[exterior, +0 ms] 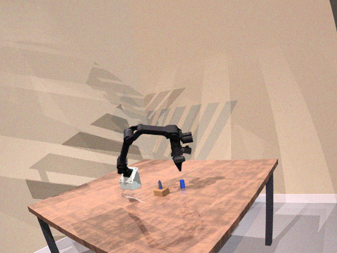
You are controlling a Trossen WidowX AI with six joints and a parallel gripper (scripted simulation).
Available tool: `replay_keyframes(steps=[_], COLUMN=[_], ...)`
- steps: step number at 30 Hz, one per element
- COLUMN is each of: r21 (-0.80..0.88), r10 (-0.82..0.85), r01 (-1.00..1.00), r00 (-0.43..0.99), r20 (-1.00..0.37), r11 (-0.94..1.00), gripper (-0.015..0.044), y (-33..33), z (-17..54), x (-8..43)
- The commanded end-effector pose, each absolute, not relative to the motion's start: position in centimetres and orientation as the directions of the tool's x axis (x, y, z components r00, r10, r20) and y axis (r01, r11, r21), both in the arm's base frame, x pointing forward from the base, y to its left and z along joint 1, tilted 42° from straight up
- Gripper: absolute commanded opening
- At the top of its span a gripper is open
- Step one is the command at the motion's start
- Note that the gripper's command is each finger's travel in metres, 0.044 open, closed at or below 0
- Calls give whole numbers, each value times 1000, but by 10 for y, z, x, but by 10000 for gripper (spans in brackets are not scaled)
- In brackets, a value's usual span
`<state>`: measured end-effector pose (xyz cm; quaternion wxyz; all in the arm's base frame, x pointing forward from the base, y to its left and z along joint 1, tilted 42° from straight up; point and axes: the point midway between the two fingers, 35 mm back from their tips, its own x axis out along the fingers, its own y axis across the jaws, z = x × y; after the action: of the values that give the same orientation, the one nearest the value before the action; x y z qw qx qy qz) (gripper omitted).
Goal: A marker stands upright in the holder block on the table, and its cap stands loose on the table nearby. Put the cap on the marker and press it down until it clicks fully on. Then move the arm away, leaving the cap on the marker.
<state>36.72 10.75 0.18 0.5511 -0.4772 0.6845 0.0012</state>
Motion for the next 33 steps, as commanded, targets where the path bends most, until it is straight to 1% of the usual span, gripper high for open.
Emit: replay_keyframes(steps=[1,6,33], r21=[-524,-525,-526], r10=[-662,-663,-664], r01=[-673,-672,-672], r00=[67,67,68], r20=[-746,-745,-745], r11=[523,522,521], gripper=[243,243,243], y=[107,84,59], z=[2,-24,-52], x=[371,373,377])
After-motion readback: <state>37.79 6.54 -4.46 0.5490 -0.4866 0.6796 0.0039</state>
